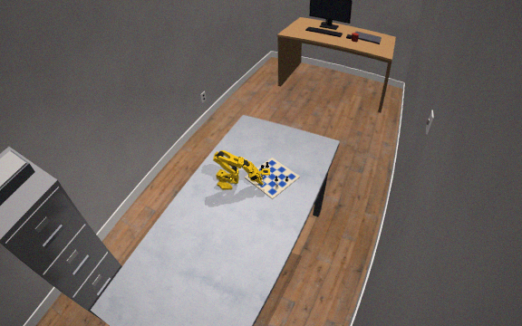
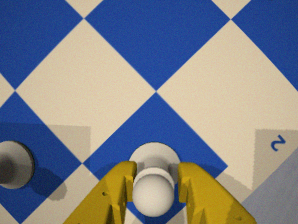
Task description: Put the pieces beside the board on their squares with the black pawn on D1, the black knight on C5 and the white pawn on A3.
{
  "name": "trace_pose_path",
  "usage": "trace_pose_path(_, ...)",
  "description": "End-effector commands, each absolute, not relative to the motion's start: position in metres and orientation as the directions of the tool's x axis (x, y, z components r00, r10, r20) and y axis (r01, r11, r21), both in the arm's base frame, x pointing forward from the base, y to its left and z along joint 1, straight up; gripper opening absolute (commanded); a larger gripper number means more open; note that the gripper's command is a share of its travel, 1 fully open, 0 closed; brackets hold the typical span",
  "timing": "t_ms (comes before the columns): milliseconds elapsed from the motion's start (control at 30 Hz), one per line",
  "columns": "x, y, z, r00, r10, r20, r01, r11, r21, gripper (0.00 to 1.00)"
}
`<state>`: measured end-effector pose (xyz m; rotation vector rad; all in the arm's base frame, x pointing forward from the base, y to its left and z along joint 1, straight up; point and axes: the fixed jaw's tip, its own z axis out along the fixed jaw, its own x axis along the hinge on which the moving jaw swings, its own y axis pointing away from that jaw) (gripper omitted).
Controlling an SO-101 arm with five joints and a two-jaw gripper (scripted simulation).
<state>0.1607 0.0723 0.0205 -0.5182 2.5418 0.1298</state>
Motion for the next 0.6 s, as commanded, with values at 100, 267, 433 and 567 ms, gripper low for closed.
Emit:
trace_pose_path(100, 0.1586, 0.0732, 0.0196, -0.786, -0.34, -0.515, -0.392, 0.92, -0.009, 0.09)
trace_pose_path(267, 0.1586, 0.0732, 0.0196, -0.786, -0.34, -0.515, -0.392, 0.92, -0.009, 0.09)
trace_pose_path(433, 0.158, 0.0746, 0.0196, -0.786, -0.34, -0.516, -0.394, 0.919, -0.005, 0.09)
trace_pose_path(567, 0.1574, 0.0759, 0.0196, -0.786, -0.34, -0.516, -0.396, 0.918, -0.001, 0.09)
